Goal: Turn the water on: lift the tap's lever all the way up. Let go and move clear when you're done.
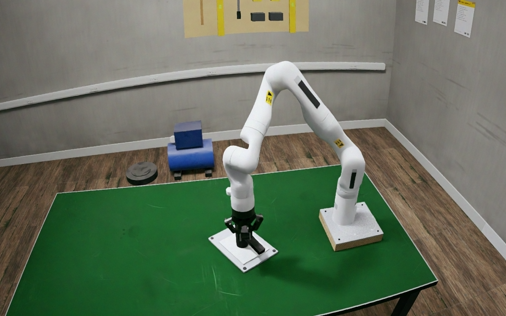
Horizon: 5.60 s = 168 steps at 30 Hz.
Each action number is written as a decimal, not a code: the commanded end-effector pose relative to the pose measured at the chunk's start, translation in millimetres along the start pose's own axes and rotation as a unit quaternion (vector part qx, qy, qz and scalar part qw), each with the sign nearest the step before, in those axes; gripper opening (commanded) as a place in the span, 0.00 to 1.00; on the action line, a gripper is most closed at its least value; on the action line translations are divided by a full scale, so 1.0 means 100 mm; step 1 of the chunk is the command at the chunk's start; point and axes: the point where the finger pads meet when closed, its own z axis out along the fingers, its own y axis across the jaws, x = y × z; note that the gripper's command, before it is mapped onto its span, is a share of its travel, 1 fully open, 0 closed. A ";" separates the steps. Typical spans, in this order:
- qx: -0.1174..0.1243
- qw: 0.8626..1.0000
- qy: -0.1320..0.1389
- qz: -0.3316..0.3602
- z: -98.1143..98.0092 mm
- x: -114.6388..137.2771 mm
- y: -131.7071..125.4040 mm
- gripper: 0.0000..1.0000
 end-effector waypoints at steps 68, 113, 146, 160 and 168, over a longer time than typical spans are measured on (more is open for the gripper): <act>0.002 1.000 0.001 0.001 -0.36 0.15 0.00 0.10; 0.002 1.000 0.001 0.001 -0.36 0.15 0.00 0.10; 0.002 1.000 0.001 0.001 -0.36 0.15 0.00 0.67; 0.002 1.000 0.001 0.001 -0.36 0.15 0.00 0.67; 0.002 1.000 0.001 0.001 -0.36 0.15 0.00 0.67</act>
